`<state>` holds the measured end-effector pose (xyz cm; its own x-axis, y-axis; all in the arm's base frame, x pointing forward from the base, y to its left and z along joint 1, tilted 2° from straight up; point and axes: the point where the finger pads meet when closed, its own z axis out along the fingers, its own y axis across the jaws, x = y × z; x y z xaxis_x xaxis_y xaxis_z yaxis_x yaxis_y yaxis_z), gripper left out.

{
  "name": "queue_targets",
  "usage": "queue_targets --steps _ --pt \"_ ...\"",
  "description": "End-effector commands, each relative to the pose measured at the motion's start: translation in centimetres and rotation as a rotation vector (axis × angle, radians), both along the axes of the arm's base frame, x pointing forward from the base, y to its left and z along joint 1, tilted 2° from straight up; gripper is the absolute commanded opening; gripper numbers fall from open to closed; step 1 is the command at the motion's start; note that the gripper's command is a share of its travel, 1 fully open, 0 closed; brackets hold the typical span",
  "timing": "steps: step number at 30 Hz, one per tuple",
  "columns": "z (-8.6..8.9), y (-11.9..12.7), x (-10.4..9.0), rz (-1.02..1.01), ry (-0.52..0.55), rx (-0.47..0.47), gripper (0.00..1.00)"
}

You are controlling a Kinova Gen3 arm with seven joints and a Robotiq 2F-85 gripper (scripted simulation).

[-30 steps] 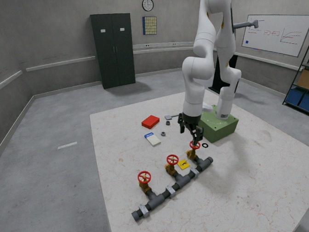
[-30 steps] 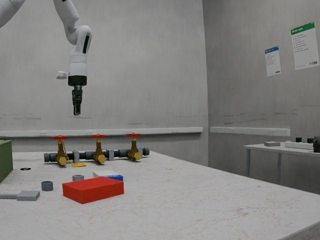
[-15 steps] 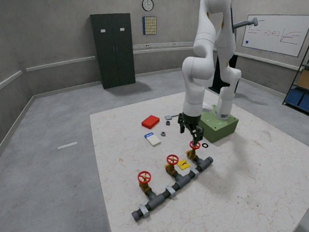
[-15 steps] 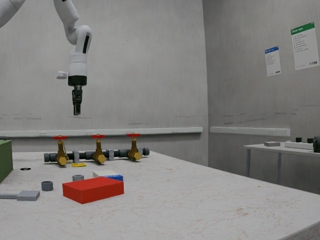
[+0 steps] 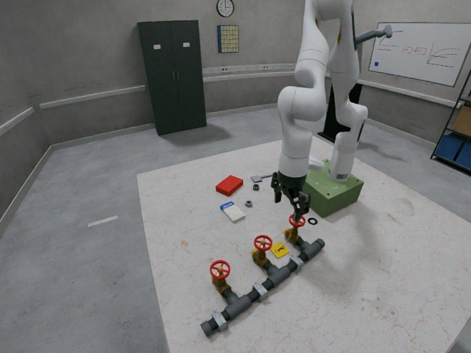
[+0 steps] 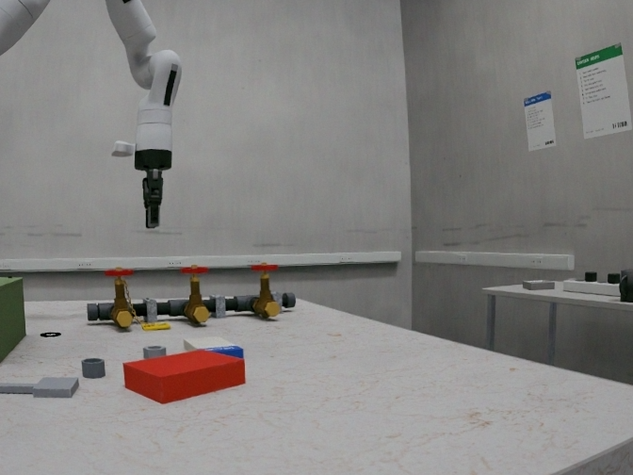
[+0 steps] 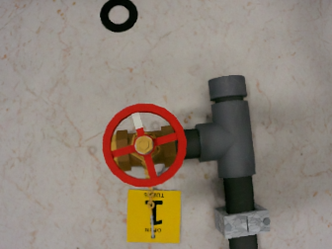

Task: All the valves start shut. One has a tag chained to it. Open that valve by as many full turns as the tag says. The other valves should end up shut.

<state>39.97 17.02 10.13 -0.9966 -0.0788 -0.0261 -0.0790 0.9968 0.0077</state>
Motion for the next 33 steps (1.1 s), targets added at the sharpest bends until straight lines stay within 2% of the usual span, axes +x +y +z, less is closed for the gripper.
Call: queue_targets --steps 1,24,33 --pt "0.08 0.02 0.05 0.000 -0.002 0.001 1.00" --pt "0.07 0.02 0.04 -0.003 -0.002 0.001 1.00" --pt "-0.09 -0.13 -0.32 -0.095 -0.002 0.004 1.00"
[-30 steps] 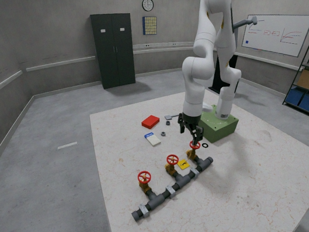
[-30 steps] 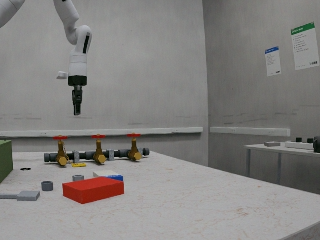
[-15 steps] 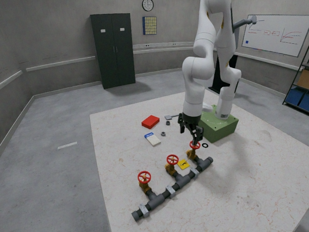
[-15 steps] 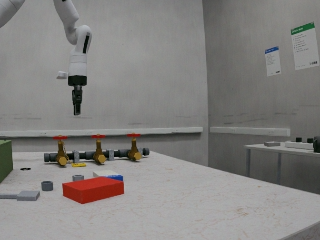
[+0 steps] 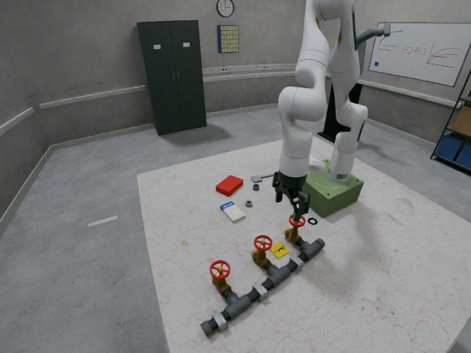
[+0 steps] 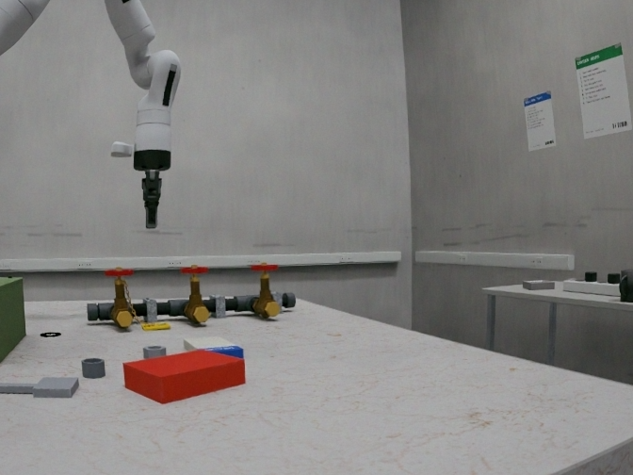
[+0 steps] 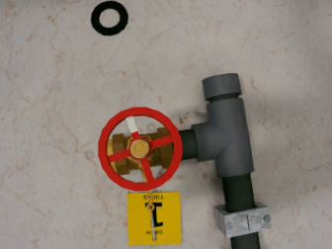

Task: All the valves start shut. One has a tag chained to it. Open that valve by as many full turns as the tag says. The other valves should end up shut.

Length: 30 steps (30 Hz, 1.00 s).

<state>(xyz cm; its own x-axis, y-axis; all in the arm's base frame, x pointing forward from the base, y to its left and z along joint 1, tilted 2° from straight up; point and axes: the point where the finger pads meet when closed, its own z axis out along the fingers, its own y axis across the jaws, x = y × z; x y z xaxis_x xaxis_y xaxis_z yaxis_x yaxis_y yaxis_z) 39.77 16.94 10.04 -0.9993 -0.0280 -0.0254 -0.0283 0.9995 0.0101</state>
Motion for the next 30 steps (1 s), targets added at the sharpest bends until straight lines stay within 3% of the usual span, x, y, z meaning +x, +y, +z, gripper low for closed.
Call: queue_targets --steps 1,9,30 --pt "0.0 -0.1 -0.2 -0.064 -0.002 0.003 1.00" --pt "-0.4 -0.3 -0.9 -0.227 -0.002 0.009 1.00" --pt "-2.1 -1.2 -4.5 -1.012 0.002 0.037 1.00"
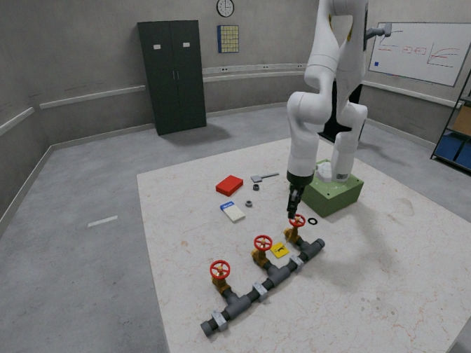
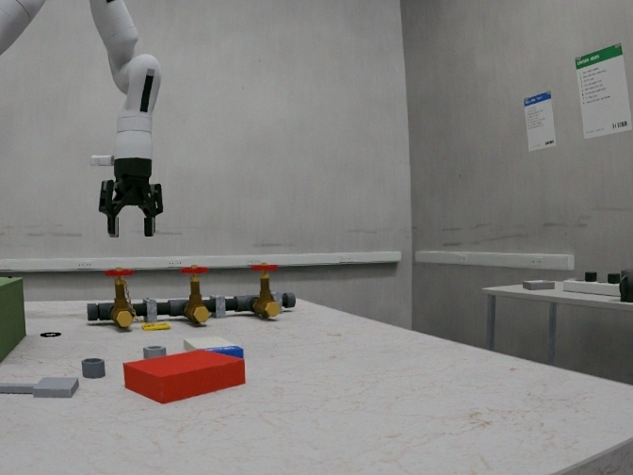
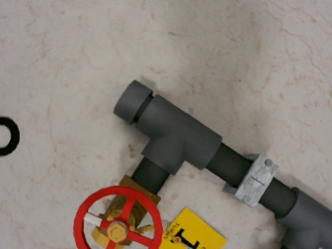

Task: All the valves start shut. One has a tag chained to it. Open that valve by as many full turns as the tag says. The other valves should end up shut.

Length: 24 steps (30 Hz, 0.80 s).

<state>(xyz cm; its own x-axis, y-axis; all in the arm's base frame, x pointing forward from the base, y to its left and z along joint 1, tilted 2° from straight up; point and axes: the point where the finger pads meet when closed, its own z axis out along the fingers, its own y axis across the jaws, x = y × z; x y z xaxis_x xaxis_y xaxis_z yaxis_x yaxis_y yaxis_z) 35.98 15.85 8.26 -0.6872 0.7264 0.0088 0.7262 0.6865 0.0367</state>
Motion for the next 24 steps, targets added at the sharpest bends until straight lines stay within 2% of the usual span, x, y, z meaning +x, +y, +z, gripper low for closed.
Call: queue_targets --steps 1,8,24 --pt "-0.4 -0.2 -0.9 -0.211 -0.013 -0.009 1.00" --pt "-0.9 -0.5 -1.9 -0.440 -0.010 -0.002 1.00" --pt "-1.2 -0.6 -2.6 -0.592 -0.009 0.003 1.00"
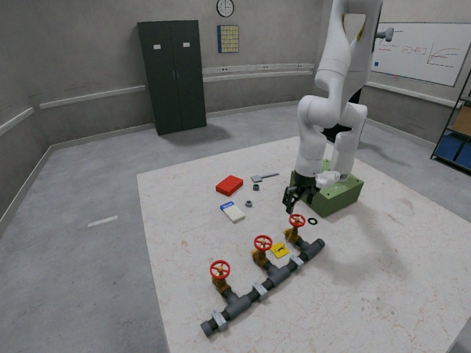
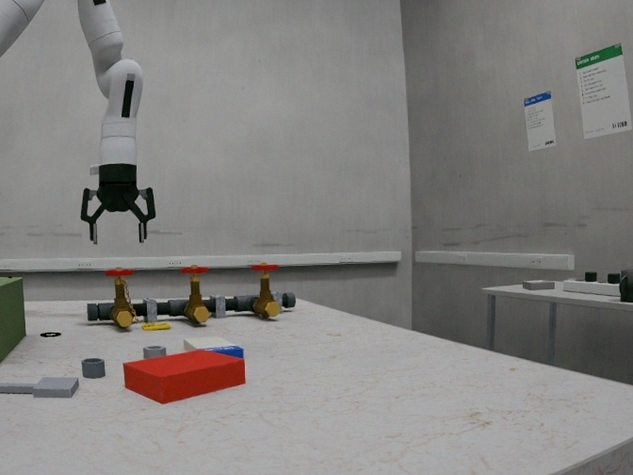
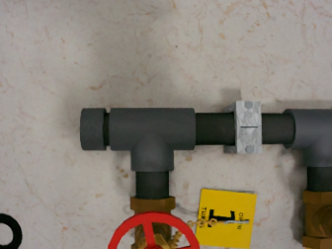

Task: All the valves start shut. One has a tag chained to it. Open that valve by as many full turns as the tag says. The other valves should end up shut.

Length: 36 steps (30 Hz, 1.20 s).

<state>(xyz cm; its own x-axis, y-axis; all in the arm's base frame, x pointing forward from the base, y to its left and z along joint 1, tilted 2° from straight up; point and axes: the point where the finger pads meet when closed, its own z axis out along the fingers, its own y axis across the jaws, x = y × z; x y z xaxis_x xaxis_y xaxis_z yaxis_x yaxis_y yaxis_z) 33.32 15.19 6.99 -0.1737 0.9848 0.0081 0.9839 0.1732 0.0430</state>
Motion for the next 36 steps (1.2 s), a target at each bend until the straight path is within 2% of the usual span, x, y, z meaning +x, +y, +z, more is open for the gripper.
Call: queue_targets --steps 1,10,20,36 --pt "0.0 0.0 0.0 -0.008 -0.002 0.000 1.00" --pt "-0.1 0.0 0.0 -0.008 -0.002 0.000 1.00" --pt "-1.2 0.1 0.0 -0.008 -0.002 0.000 1.00" --pt "-4.7 0.2 0.1 -0.008 -0.002 0.000 1.00"
